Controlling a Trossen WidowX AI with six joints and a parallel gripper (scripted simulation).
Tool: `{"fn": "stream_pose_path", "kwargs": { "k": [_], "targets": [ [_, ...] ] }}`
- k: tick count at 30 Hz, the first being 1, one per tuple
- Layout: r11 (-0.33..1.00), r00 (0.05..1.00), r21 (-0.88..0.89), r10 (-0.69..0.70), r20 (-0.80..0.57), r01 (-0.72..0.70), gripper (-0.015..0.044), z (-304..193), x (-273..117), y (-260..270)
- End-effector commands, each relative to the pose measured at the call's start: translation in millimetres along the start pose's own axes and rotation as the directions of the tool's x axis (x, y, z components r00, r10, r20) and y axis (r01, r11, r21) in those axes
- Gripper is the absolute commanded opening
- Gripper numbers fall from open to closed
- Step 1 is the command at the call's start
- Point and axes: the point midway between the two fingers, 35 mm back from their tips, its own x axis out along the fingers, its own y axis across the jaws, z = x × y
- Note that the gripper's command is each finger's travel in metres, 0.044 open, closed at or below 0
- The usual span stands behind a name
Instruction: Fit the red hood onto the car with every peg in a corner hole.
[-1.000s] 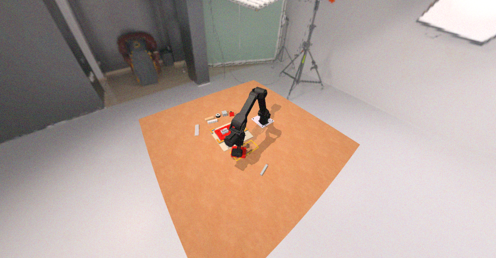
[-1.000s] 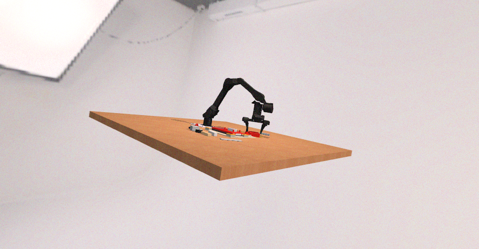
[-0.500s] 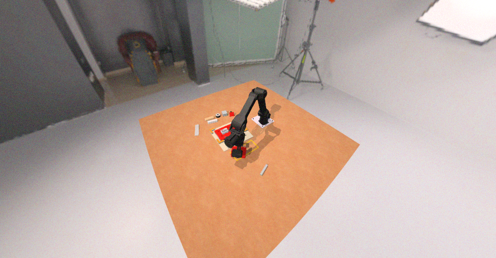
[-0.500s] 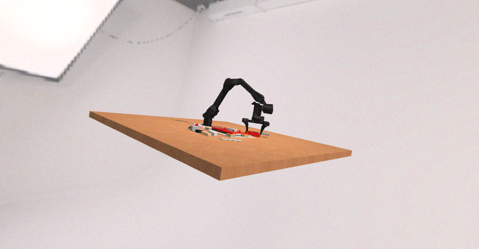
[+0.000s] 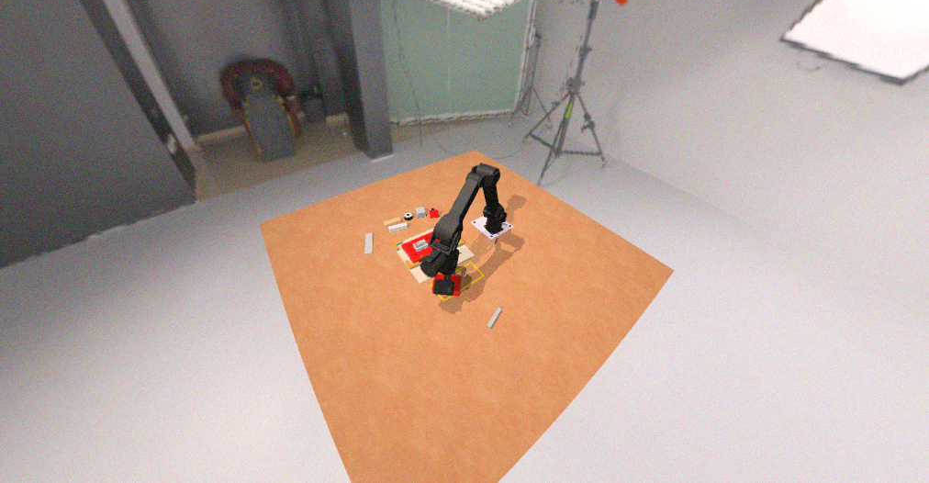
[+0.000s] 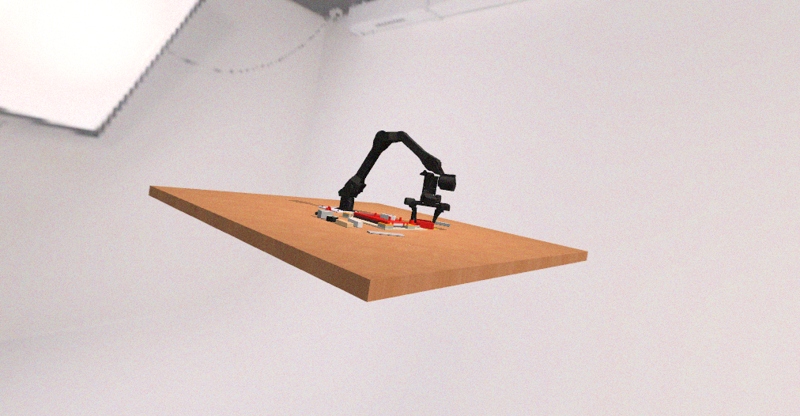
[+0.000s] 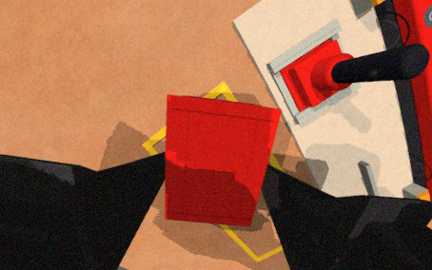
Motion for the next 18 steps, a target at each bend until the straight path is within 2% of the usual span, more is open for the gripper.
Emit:
{"fn": "stream_pose_path", "kwargs": {
  "k": [1, 2, 12, 18],
  "targets": [
    [1.0, 1.0, 0.0, 0.0, 0.0, 0.0, 0.0282, 0.1, -0.2, 0.1],
    [1.0, 1.0, 0.0, 0.0, 0.0, 0.0, 0.0275, 0.1, -0.2, 0.1],
    [1.0, 1.0, 0.0, 0.0, 0.0, 0.0, 0.0012, 0.0, -15.1, 0.1],
    [1.0, 1.0, 0.0, 0.0, 0.0, 0.0, 0.0, -0.1, -35.2, 0.2]
  ]
}}
